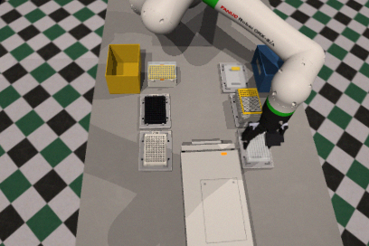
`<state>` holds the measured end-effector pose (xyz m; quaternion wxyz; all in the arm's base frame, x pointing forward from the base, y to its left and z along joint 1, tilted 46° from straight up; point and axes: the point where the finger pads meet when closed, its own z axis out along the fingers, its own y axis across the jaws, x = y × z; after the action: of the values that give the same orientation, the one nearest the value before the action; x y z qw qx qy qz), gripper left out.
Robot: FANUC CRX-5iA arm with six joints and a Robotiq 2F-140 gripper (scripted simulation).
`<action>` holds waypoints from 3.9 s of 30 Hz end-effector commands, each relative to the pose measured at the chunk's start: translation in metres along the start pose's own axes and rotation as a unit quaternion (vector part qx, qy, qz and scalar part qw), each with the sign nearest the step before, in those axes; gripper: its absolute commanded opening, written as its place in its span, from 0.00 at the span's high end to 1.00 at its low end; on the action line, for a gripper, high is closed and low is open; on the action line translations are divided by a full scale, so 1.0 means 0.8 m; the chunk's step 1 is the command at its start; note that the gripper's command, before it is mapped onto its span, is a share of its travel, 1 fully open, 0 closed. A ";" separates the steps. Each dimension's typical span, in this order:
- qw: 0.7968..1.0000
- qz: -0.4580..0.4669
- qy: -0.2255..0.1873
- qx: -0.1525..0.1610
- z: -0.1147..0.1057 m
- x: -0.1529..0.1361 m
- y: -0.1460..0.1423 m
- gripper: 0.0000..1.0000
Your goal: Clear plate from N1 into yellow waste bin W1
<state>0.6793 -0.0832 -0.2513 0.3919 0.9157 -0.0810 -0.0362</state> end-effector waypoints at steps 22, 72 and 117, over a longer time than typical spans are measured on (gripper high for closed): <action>1.000 0.000 0.001 0.000 -0.039 0.001 0.000 0.90; 1.000 0.000 0.001 0.000 -0.113 0.001 0.000 0.90; 1.000 -0.009 0.001 0.000 -0.142 -0.027 0.041 0.90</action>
<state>0.6731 -0.0185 -0.1549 0.3918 0.9163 -0.0731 -0.0404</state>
